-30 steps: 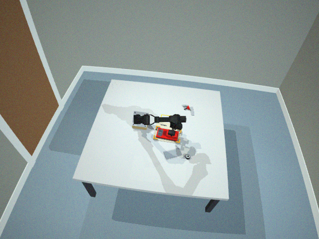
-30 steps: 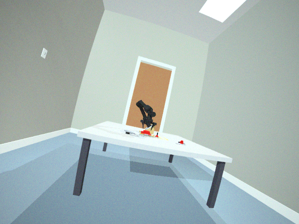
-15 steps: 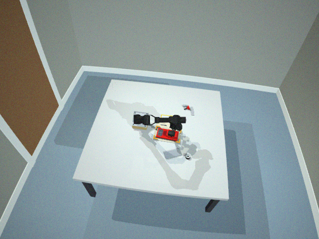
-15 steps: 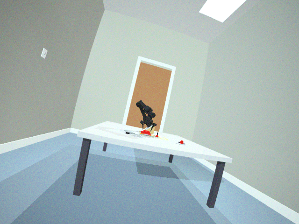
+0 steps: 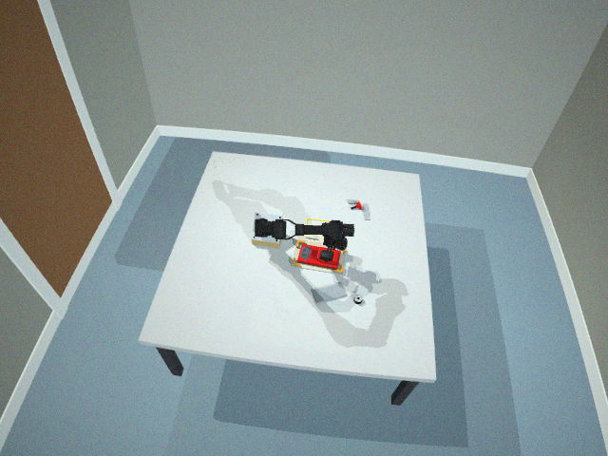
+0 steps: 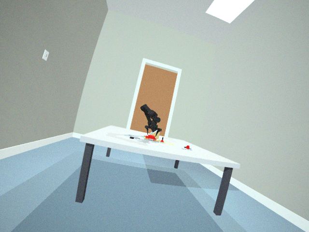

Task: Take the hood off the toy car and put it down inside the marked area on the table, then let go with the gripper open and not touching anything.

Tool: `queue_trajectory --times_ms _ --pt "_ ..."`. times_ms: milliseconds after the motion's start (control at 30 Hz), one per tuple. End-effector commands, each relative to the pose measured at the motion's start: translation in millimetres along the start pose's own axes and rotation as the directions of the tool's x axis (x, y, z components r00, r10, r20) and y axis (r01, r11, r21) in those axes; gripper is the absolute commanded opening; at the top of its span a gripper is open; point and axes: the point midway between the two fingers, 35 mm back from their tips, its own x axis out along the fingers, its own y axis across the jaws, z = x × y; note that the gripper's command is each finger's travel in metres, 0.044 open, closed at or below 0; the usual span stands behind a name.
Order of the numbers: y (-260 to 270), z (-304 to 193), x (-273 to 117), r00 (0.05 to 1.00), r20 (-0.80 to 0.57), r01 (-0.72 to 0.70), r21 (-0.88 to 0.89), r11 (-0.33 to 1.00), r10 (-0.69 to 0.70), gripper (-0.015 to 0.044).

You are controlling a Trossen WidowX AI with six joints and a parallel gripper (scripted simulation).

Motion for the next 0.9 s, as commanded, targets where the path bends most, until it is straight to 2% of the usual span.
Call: queue_trajectory --times_ms 0,800,867 --pt "0 0 3 1.0 0.0 0.004 -0.007 1.0 -0.004 0.044" --pt "0 0 15 1.0 0.0 0.005 -0.007 1.0 -0.005 0.044" --pt "0 0 12 1.0 0.0 0.001 0.0 1.0 -0.001 0.0387"
